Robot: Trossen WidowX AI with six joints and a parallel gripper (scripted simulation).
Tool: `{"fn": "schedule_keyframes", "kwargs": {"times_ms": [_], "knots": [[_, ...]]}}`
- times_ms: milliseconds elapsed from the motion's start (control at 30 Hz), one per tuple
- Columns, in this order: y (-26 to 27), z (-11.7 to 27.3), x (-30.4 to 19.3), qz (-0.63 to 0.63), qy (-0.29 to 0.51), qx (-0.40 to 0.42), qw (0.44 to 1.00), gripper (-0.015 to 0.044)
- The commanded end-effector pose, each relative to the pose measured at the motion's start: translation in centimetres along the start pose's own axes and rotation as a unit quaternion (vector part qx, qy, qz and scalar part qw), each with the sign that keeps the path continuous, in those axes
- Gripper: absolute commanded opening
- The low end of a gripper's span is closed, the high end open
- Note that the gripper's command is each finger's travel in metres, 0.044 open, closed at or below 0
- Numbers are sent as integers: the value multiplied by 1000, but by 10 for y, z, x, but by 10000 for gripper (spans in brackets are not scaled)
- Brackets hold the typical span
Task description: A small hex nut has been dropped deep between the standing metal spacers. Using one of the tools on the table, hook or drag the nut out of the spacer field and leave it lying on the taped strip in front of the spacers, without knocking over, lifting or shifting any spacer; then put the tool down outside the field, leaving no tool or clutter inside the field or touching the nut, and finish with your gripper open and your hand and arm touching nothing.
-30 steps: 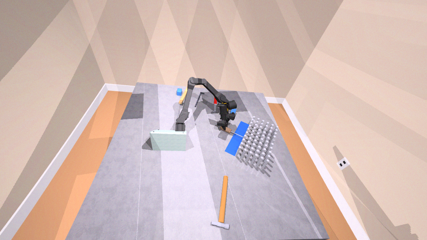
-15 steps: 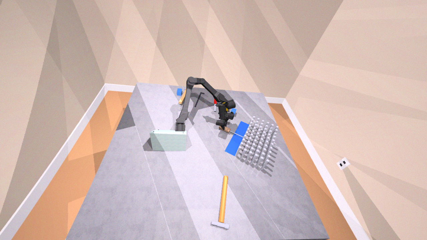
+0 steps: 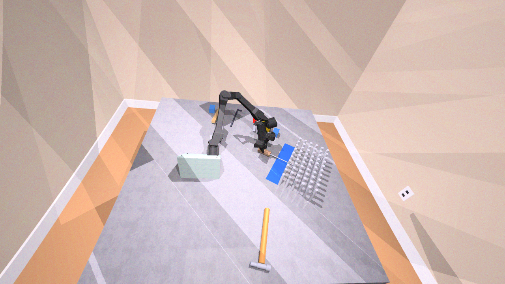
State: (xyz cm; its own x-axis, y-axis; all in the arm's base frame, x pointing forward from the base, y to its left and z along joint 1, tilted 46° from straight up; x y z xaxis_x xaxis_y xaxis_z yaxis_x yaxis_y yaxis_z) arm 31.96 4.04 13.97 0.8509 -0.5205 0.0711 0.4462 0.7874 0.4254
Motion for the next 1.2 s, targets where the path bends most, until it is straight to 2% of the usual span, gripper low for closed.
{"fn": "schedule_keyframes", "kwargs": {"times_ms": [0,1167], "knots": [[-1,2,-4,-3,-1,-4,1000,0],[0,11,-25,-3,-1,-3,1000,0]]}}
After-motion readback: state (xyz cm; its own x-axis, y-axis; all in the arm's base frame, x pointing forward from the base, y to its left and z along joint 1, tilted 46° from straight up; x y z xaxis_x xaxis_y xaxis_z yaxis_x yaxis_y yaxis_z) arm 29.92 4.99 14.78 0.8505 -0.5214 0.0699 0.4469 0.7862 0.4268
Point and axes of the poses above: the point midway between the two fingers, 35 mm back from their tips, its own z axis back along the fingers, its own y axis across the jaws, x = y × z, the point moved 8 cm from there along z, back along the fingers, and after that the axes turned 5 degrees about z, right-handed, at the moved point
